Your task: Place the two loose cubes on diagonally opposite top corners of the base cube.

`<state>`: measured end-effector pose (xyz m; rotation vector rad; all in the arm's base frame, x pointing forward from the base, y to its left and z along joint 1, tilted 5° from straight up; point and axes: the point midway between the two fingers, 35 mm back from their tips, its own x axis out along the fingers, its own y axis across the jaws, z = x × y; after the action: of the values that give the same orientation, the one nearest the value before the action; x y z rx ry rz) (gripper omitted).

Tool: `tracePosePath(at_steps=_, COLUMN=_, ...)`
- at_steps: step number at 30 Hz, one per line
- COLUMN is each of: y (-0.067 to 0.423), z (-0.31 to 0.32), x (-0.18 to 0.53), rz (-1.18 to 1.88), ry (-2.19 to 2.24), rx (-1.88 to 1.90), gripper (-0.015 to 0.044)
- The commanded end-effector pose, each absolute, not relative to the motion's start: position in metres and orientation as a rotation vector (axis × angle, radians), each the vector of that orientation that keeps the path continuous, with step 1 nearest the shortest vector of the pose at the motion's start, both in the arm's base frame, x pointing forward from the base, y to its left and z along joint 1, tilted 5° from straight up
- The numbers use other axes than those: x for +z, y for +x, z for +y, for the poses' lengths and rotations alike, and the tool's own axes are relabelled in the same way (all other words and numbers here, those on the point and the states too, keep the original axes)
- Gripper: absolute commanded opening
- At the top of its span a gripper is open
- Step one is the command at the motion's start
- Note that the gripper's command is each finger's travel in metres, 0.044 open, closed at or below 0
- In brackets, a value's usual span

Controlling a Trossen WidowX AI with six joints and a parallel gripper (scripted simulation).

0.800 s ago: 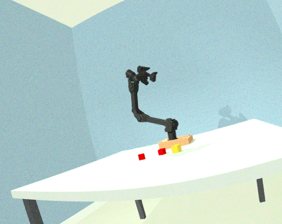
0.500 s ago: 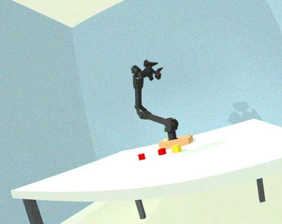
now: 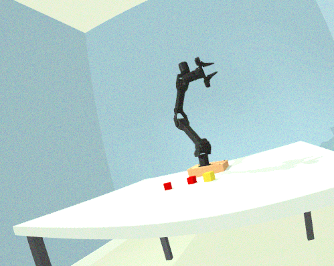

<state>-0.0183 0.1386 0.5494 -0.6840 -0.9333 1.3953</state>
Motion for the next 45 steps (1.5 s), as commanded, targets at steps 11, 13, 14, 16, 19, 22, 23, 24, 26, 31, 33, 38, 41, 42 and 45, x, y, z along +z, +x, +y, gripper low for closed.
tracePosePath(at_steps=11, y=0.160, z=0.189, x=0.469, rz=0.012, ry=-0.386, rx=1.154, gripper=0.0265)
tracePosePath(at_steps=13, y=0.185, z=0.186, x=0.453, rz=0.132, ry=-0.323, rx=1.086, gripper=0.0265)
tracePosePath(at_steps=14, y=0.197, z=0.183, x=0.445, rz=0.190, ry=-0.290, rx=1.050, gripper=0.0265)
tracePosePath(at_steps=16, y=0.221, z=0.176, x=0.428, rz=0.302, ry=-0.223, rx=0.973, gripper=0.0265)
tracePosePath(at_steps=19, y=0.253, z=0.161, x=0.401, rz=0.458, ry=-0.115, rx=0.846, gripper=0.0265)
tracePosePath(at_steps=22, y=0.282, z=0.141, x=0.373, rz=0.601, ry=-0.003, rx=0.708, gripper=0.0265)
tracePosePath(at_steps=23, y=0.291, z=0.134, x=0.364, rz=0.646, ry=0.035, rx=0.659, gripper=0.0265)
tracePosePath(at_steps=24, y=0.299, z=0.126, x=0.354, rz=0.689, ry=0.074, rx=0.610, gripper=0.0265)
tracePosePath(at_steps=26, y=0.314, z=0.109, x=0.335, rz=0.771, ry=0.153, rx=0.508, gripper=0.0265)
tracePosePath(at_steps=31, y=0.340, z=0.062, x=0.286, rz=0.950, ry=0.353, rx=0.237, gripper=0.0265)
tracePosePath(at_steps=33, y=0.347, z=0.042, x=0.267, rz=1.012, ry=0.434, rx=0.123, gripper=0.0265)
tracePosePath(at_steps=38, y=0.353, z=-0.010, x=0.219, rz=1.142, ry=0.634, rx=-0.175, gripper=0.0265)
tracePosePath(at_steps=41, y=0.349, z=-0.041, x=0.191, rz=1.204, ry=0.751, rx=-0.360, gripper=0.0265)
tracePosePath(at_steps=42, y=0.347, z=-0.051, x=0.182, rz=1.223, ry=0.789, rx=-0.423, gripper=0.0265)
tracePosePath(at_steps=45, y=0.336, z=-0.081, x=0.155, rz=1.270, ry=0.901, rx=-0.615, gripper=0.0265)
